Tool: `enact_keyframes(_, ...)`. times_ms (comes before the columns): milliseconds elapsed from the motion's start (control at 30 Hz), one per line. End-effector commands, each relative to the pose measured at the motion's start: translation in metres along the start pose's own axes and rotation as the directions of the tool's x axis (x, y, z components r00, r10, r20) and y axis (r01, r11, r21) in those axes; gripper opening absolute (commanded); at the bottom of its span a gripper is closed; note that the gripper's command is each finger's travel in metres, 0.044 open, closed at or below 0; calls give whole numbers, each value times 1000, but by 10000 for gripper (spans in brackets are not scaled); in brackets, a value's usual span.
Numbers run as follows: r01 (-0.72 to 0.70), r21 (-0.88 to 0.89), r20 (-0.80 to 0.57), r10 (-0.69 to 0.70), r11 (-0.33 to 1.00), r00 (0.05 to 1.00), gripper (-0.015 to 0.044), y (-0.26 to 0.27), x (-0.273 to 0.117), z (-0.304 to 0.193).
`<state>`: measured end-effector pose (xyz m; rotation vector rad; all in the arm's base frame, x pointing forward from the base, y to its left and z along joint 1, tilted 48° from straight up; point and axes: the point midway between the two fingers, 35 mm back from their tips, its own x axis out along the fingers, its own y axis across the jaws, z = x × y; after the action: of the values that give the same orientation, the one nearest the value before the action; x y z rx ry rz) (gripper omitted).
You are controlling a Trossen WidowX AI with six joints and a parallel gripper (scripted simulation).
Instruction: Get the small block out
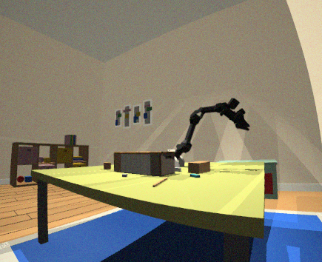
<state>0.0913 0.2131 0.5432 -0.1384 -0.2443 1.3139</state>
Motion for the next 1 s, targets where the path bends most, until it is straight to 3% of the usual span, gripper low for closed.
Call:
enact_keyframes(0,83,-90,-158,-97,992,983,400,-40,20,-47)
enact_keyframes(167,153,-190,-351,-212,970,912,400,-96,24,-110)
enact_keyframes(367,181,-267,-556,-305,947,774,400,-161,-2,-186)
enact_keyframes(633,181,-317,-747,-363,931,557,400,-227,-73,-269)
enact_keyframes(967,118,-202,-911,-230,972,341,400,-259,-185,-370)
